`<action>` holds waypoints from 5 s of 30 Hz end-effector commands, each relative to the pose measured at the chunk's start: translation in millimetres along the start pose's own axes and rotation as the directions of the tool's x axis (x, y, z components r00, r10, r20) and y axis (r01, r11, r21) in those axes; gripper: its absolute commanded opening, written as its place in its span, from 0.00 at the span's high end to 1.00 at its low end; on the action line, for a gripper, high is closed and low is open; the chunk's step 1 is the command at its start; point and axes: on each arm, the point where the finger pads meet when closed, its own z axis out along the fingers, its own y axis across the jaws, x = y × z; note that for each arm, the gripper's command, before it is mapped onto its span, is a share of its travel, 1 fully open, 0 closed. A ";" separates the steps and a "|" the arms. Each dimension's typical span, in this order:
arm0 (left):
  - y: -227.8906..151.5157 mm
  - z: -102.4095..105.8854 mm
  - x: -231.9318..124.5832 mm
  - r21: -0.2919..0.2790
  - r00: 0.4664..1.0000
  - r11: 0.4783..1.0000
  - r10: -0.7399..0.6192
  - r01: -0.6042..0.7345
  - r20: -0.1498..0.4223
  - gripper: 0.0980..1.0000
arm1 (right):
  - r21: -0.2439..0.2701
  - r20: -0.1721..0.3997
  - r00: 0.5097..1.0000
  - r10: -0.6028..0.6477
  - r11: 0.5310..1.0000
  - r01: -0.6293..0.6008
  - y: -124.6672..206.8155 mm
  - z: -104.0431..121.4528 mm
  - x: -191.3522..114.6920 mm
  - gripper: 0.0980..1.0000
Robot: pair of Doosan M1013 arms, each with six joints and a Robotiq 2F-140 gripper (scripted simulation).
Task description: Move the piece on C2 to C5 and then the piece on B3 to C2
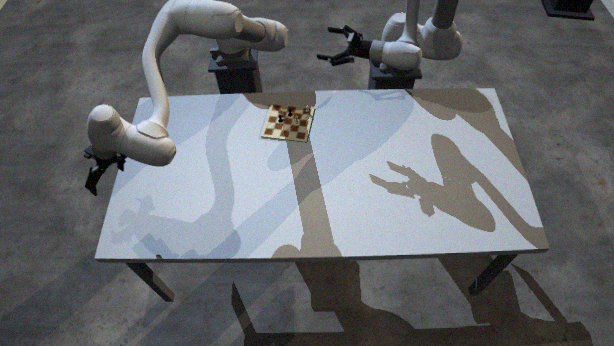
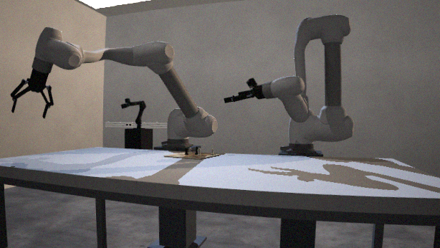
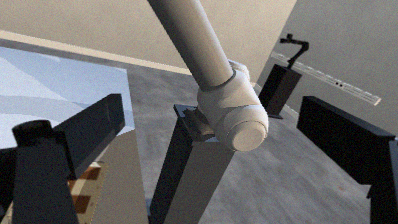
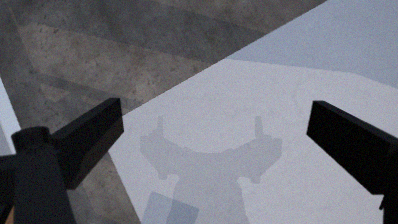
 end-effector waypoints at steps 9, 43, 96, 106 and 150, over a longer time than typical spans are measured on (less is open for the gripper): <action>0.0 0.0 0.3 0.000 1.000 1.000 0.001 -0.001 0.000 0.00 | 0.002 0.001 1.000 0.001 1.000 -0.001 -0.5 -1.8 0.6 0.00; -16.8 -36.2 -14.2 0.054 0.993 0.992 -0.113 0.111 0.026 0.00 | 0.002 0.001 1.000 0.001 1.000 -0.001 -0.5 -1.8 0.6 0.00; 83.6 -451.1 -248.5 0.329 -0.011 -0.193 -0.876 0.924 -0.483 0.00 | 0.002 0.001 1.000 0.001 1.000 -0.001 -0.5 -1.8 0.6 0.00; 167.1 -498.3 -300.9 0.171 -0.312 -0.508 -0.725 0.844 -0.613 0.00 | 0.002 0.001 1.000 0.001 1.000 -0.001 -0.5 -1.8 0.6 0.00; 439.8 -499.7 -417.0 -0.425 -0.836 -0.883 0.074 0.198 -0.543 0.00 | 0.002 0.001 1.000 0.001 1.000 -0.001 -0.5 -1.8 0.6 0.00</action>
